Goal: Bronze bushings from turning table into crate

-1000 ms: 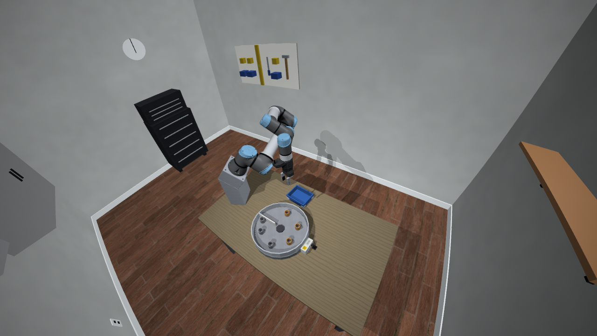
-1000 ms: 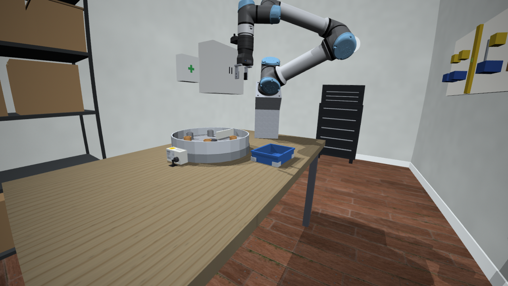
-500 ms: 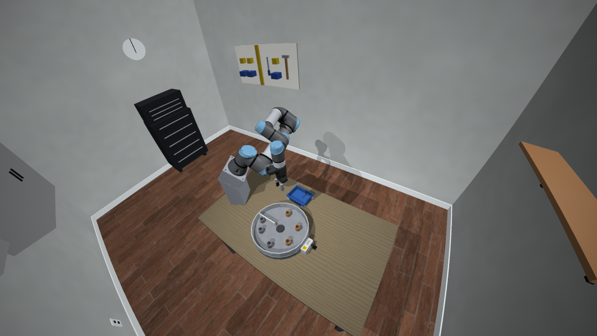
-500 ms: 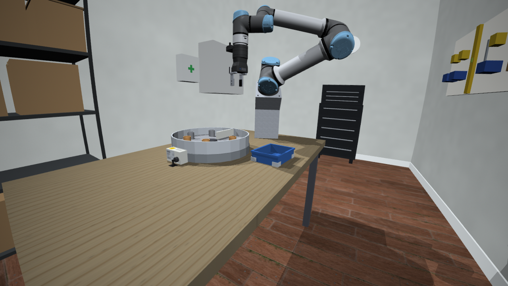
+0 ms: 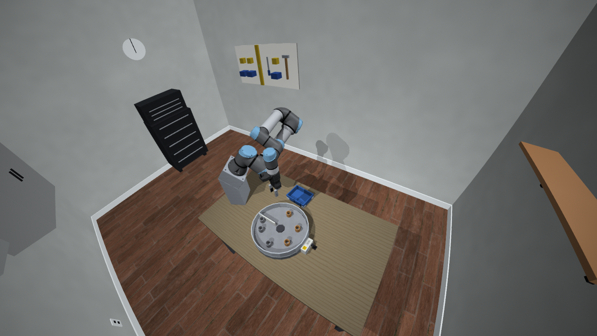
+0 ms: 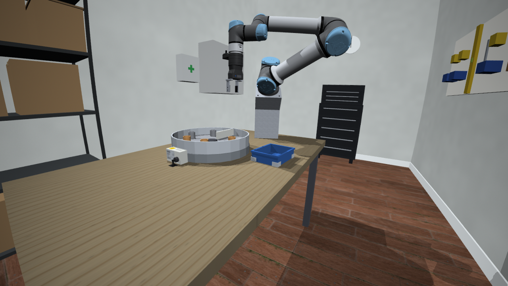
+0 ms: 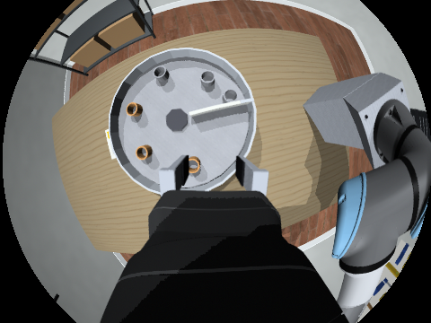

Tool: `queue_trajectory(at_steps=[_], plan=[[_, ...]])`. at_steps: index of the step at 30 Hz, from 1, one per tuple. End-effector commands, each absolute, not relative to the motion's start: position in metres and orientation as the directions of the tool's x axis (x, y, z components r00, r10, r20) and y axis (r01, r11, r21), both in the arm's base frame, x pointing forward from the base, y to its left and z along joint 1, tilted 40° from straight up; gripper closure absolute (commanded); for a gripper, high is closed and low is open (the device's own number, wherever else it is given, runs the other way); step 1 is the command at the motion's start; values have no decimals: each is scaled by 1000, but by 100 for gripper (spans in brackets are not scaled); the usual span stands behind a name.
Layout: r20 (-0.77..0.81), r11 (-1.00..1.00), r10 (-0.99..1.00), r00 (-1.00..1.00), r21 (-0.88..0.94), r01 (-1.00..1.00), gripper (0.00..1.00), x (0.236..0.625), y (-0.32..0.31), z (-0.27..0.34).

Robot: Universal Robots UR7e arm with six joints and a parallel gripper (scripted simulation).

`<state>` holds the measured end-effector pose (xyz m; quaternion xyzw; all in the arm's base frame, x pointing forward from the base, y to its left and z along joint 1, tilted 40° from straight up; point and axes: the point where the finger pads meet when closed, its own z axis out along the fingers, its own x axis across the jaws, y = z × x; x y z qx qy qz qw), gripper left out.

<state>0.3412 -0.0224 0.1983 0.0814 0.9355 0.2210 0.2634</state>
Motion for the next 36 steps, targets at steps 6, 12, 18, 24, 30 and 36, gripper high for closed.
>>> queue_trajectory(at_steps=[6,12,18,24,30,36], plan=[[-459,891,266,-848,453,35,0,344,-25,197],[-458,890,267,-848,454,35,0,350,-54,147],[-458,890,267,-848,454,35,0,350,-54,147],[-458,890,268,-848,455,35,0,351,-60,137],[-458,890,267,-848,455,35,0,357,-84,97],[-458,890,267,-848,455,35,0,357,-84,97]])
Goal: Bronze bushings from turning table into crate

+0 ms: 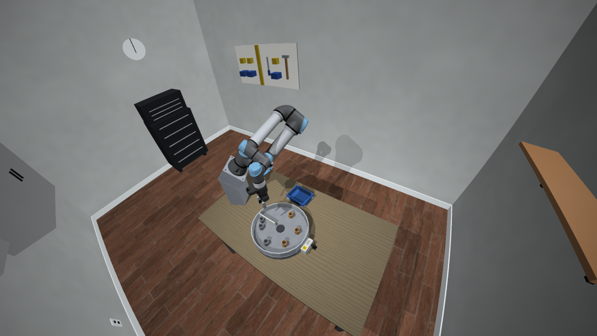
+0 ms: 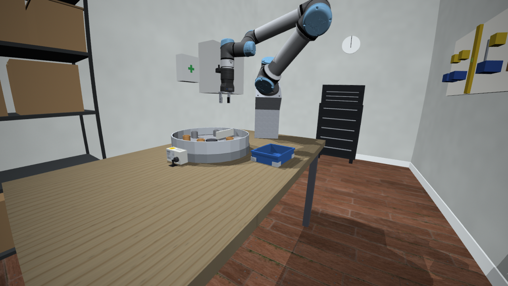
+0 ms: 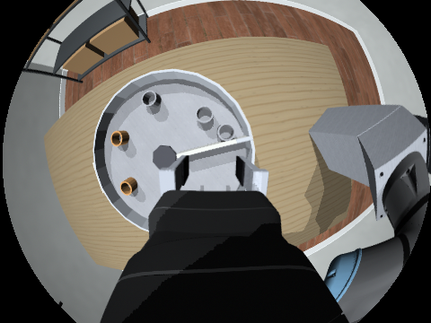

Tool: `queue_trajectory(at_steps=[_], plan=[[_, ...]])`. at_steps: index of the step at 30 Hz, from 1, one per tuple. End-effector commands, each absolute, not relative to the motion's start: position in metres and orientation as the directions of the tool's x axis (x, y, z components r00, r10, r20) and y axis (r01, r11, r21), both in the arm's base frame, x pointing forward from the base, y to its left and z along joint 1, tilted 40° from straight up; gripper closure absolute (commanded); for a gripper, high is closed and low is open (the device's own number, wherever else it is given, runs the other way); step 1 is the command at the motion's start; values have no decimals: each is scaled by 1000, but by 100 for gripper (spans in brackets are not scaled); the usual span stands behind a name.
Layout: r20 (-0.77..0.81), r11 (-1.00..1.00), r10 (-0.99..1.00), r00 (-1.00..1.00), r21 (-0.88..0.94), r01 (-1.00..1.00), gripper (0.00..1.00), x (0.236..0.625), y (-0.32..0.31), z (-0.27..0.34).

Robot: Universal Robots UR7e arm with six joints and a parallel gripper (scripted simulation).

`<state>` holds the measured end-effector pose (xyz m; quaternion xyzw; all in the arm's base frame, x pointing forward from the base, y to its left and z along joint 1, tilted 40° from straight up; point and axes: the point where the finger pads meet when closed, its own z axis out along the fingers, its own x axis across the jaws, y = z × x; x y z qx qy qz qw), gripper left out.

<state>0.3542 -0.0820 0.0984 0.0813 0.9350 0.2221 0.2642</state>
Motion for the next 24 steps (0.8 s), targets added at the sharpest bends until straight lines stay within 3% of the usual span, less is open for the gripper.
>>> queue_trajectory(at_steps=[1,4,9,21,24], plan=[[-458,890,267,-848,455,35,0,357,-84,97],[-458,890,267,-848,455,35,0,357,-84,97],[-458,889,268,-848,457,34,0,363,-113,47],[-458,889,268,-848,457,34,0,363,-113,47],[-458,888,269,-848,458,34,0,366,-130,18]])
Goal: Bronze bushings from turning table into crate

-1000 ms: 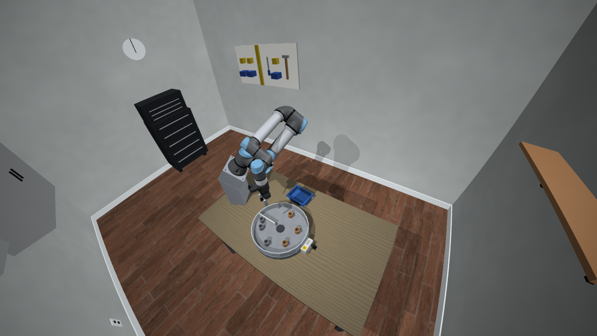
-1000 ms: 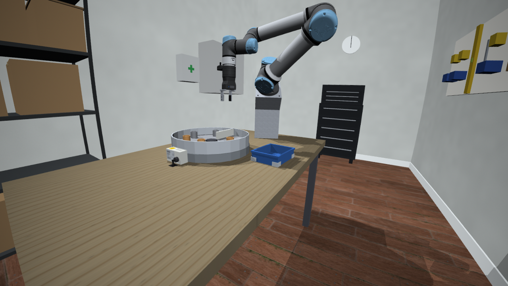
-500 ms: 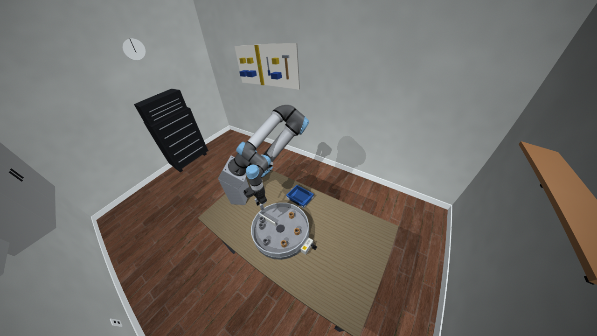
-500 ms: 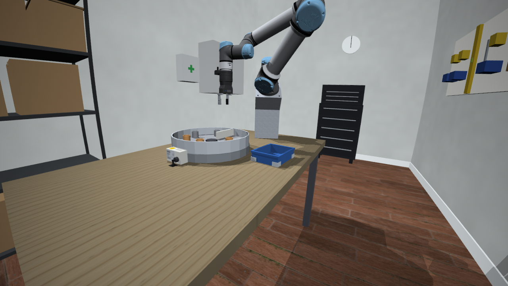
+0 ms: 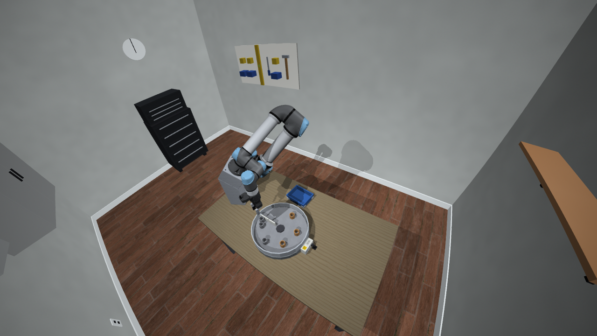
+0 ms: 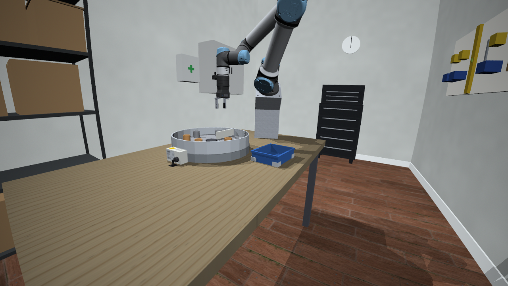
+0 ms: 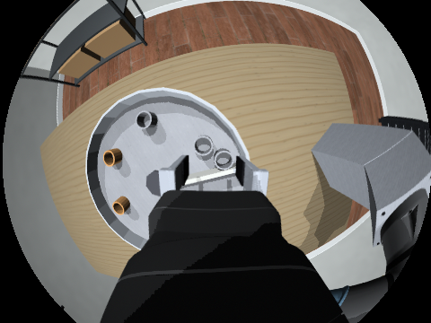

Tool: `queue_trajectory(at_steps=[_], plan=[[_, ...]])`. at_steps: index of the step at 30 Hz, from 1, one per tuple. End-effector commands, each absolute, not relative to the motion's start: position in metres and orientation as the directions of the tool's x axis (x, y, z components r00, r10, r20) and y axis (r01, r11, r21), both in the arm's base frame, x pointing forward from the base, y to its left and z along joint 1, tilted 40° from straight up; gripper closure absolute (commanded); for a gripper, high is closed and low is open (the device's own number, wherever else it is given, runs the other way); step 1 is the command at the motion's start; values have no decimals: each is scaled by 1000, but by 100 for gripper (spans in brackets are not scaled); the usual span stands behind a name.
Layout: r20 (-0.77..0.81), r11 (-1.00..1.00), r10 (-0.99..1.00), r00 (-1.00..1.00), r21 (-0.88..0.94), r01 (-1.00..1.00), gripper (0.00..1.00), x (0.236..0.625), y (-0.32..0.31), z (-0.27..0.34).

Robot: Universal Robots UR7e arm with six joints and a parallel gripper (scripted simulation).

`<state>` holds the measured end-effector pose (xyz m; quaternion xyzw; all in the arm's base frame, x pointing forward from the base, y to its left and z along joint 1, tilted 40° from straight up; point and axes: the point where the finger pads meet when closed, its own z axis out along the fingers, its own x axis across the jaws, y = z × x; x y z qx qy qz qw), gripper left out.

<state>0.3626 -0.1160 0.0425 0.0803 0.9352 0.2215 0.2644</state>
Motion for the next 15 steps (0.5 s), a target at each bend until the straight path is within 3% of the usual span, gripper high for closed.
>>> queue_trajectory(at_steps=[1,15], plan=[[-458,888,269,-848,458,34,0,368,-136,8],[-457,887,269,-848,460,34,0,368,-142,-2]])
